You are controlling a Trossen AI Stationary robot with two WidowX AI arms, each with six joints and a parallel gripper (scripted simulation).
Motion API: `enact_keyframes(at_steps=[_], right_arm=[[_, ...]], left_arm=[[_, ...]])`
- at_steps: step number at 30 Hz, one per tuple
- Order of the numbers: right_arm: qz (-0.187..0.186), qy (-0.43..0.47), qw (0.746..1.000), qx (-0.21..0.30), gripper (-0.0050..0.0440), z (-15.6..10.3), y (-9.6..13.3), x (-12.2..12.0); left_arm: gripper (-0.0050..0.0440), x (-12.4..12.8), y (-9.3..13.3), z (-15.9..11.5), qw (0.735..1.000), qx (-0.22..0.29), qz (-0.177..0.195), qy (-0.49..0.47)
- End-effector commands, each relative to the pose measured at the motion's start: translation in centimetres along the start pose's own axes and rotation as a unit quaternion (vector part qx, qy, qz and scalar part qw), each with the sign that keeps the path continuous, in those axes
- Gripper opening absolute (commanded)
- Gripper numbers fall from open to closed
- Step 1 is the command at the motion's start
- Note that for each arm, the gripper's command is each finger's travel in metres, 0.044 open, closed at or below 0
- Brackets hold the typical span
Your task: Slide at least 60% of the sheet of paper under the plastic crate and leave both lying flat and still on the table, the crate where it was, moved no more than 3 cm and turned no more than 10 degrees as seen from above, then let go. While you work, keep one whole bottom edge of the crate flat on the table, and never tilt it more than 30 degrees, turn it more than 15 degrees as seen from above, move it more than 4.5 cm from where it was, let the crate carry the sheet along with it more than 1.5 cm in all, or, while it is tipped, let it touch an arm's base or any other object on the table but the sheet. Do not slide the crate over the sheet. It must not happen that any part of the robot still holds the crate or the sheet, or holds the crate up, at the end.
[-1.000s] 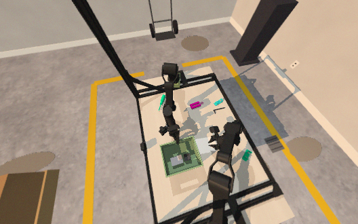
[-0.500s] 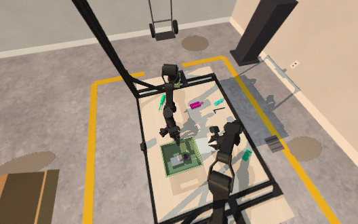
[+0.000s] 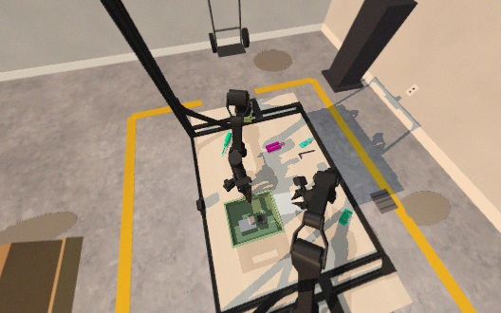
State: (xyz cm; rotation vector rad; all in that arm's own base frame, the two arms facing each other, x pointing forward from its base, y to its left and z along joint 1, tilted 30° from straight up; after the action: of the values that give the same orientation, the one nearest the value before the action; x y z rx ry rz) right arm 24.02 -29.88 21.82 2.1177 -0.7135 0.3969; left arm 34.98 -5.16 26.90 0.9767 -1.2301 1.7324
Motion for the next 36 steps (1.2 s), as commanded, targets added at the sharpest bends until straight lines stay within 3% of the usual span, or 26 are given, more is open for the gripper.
enact_keyframes(at_steps=[1,25,36], right_arm=[[0.002,-0.001,1.0,0.001,0.006,0.0,0.0,0.1],[0.002,-0.001,1.0,0.001,0.006,0.0,0.0,0.1],[0.002,-0.001,1.0,0.001,0.006,0.0,0.0,0.1]], left_arm=[[0.001,0.2,0.0,0.0,1.0,0.0,0.004,0.007],[0.0,0.3,-0.1,0.0,1.0,-0.001,0.001,0.005],[0.0,2.3,-1.2,0.1,0.999,-0.004,-0.037,-0.009]])
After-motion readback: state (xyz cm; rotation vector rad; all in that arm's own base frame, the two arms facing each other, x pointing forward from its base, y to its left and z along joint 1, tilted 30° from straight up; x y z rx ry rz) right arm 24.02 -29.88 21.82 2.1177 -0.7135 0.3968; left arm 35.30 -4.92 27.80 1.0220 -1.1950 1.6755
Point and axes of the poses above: on each arm, the point midway between the two fingers, 35 mm back from their tips, its own y axis back along the fingers, its own x axis across the jaws, z = x × y, the point moved 9 cm from there along y, back along the fingers, and after that the axes turned 3 degrees about y, right-handed, at the moved point
